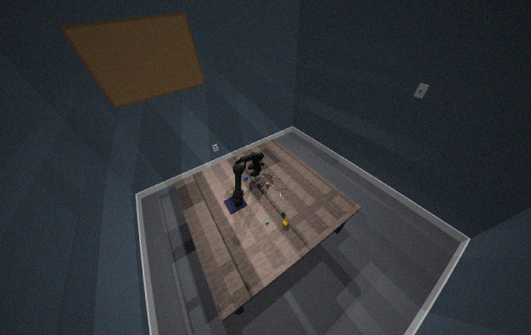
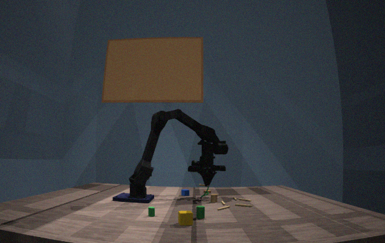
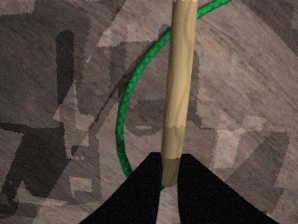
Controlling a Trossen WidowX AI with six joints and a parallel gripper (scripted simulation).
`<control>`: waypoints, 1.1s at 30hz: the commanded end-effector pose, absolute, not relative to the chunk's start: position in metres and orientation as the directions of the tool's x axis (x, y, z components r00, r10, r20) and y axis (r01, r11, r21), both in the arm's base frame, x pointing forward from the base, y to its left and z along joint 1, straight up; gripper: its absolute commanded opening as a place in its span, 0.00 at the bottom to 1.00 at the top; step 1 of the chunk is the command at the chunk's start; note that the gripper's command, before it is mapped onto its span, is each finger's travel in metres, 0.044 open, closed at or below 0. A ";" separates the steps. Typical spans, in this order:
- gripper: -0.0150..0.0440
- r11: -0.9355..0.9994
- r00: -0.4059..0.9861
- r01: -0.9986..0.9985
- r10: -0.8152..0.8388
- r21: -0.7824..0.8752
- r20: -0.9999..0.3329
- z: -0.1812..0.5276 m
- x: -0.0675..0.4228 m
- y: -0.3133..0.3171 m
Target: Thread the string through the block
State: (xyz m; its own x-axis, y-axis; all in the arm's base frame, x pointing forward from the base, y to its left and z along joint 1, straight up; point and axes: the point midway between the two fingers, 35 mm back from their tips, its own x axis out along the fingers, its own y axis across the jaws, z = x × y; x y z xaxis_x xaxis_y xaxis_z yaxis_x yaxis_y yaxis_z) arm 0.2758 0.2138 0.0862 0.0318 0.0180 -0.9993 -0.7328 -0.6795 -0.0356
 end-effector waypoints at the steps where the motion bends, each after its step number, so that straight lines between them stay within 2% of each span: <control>1: 0.25 -0.717 0.028 -0.696 0.022 -0.035 -0.999 0.086 0.276 0.216; 33: 0.25 -0.714 0.031 -0.699 0.020 -0.036 -0.999 0.087 0.303 0.193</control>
